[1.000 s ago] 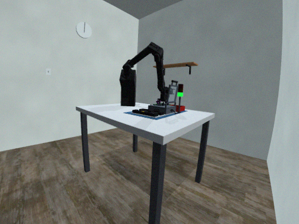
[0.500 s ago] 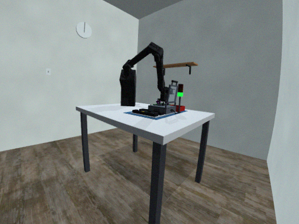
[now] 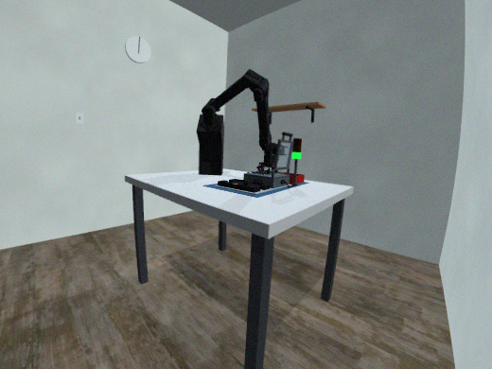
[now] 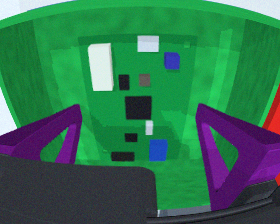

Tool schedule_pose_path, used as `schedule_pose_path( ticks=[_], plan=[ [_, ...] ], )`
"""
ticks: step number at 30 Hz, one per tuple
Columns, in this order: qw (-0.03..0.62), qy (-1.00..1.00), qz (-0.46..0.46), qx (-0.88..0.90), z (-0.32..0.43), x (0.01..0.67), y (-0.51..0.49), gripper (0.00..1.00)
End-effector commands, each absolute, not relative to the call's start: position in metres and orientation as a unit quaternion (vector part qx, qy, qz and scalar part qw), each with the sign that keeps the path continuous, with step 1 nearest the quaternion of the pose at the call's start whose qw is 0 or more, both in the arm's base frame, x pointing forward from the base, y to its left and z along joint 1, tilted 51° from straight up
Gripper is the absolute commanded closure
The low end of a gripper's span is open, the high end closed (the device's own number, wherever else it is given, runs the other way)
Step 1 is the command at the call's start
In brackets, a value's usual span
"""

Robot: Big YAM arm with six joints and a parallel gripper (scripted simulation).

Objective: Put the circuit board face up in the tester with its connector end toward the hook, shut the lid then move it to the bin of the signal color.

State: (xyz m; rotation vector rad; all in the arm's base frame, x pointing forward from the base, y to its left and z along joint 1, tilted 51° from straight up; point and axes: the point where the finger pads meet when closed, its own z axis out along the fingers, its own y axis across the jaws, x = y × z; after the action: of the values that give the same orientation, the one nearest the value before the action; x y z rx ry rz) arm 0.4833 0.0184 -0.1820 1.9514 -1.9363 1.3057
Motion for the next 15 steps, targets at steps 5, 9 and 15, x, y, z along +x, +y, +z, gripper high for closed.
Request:
schedule_pose_path(
  ticks=[5, 9, 15],
  plan=[
    [0.049, -0.637, 0.428, 0.639, -0.182, 0.485, 0.013, 0.08],
    [0.044, -0.636, 0.429, 0.641, -0.174, 0.483, 0.023, 0.08],
    [0.041, -0.630, 0.430, 0.646, -0.161, 0.470, 0.043, 0.08]
  ],
)
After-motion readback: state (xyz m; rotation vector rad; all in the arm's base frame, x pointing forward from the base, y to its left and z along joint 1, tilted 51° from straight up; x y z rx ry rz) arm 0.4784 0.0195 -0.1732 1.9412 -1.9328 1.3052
